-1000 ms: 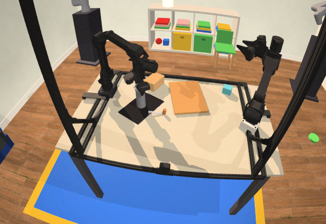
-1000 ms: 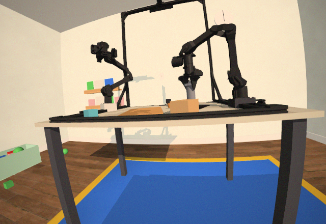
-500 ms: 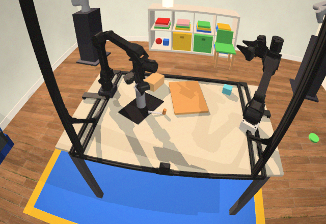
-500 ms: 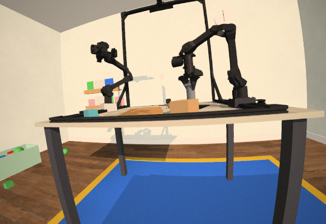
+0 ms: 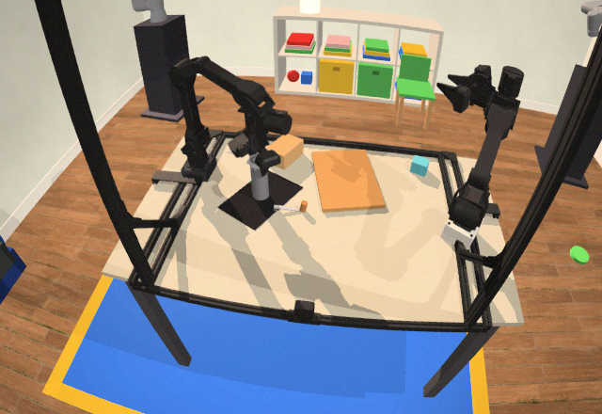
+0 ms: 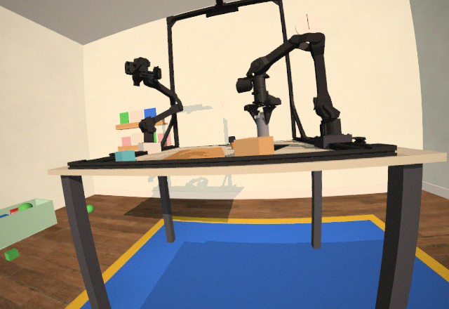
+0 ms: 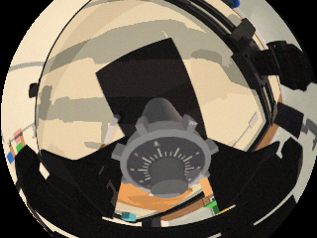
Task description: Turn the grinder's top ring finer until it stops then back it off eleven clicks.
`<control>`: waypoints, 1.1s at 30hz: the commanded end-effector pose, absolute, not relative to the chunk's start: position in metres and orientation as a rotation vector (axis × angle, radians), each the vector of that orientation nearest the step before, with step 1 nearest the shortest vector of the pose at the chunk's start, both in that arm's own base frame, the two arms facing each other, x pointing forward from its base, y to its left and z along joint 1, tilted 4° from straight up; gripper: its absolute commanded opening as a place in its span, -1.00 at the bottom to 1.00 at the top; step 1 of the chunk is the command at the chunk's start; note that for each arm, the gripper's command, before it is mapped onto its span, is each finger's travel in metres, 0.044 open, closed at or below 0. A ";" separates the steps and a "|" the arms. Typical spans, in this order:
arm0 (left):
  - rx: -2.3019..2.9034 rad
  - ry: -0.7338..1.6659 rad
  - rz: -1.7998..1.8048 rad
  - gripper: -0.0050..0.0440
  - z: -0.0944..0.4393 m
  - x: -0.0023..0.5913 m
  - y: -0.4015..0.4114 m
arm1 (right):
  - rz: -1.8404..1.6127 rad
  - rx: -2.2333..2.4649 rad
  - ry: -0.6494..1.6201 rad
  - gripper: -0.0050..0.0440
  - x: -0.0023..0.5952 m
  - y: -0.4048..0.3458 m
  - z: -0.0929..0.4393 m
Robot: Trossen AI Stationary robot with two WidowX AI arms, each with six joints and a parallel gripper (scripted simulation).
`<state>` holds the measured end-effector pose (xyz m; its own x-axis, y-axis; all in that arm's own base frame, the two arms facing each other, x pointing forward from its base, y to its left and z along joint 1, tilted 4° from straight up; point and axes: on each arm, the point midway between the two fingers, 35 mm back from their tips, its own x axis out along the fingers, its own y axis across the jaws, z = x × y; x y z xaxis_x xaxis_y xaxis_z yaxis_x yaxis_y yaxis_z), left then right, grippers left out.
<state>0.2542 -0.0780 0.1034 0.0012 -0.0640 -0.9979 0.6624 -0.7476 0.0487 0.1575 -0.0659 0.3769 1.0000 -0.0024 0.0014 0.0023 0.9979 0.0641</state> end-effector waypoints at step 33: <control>1.022 1.254 -1.097 0.45 0.103 0.254 -0.078 | -0.002 0.064 -0.001 0.84 0.158 -0.066 0.377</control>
<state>0.2542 -0.0782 0.1034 0.0017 -0.0619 -0.9981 0.9936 0.1124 -0.0053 0.1576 -0.0660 0.3768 1.0000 -0.0022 0.0013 0.0022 0.9979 0.0647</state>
